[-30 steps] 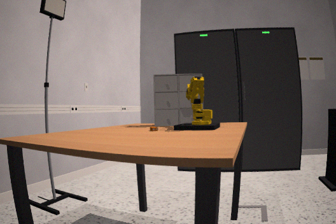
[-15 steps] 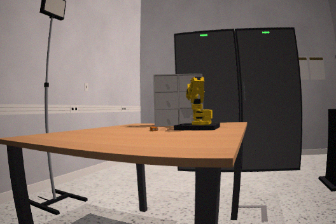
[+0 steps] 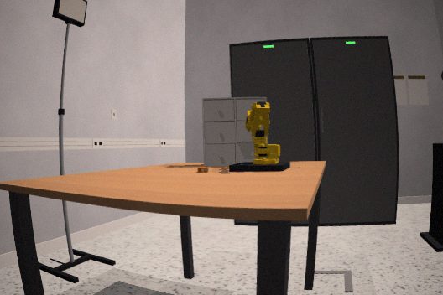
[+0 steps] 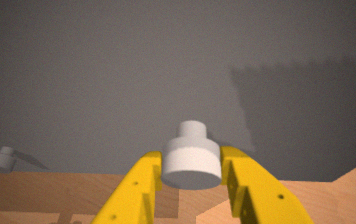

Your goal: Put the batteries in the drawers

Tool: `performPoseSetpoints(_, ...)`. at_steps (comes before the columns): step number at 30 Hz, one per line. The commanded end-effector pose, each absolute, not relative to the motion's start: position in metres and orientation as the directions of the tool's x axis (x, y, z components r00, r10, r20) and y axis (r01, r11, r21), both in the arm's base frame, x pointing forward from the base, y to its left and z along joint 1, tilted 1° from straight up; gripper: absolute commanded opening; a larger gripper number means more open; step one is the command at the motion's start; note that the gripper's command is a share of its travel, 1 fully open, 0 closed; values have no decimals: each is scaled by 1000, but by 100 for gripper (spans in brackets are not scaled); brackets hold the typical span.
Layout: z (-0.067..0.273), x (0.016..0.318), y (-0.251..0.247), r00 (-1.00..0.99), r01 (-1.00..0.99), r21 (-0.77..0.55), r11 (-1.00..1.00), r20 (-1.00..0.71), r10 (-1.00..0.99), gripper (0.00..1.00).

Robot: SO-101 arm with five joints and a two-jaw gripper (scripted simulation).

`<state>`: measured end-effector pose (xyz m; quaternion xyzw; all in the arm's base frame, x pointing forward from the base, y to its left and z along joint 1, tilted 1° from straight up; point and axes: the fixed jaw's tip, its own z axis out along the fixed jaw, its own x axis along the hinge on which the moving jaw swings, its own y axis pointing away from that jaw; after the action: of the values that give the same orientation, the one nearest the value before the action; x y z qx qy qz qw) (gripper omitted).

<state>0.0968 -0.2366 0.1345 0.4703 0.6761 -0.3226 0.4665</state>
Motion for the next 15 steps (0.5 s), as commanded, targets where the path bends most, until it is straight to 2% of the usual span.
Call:
performPoseSetpoints(1,136,98,-233,-127,934,-1,358,-936,328,0)
performPoseSetpoints(15,136,97,-232,-127,934,-1,358,-936,328,0)
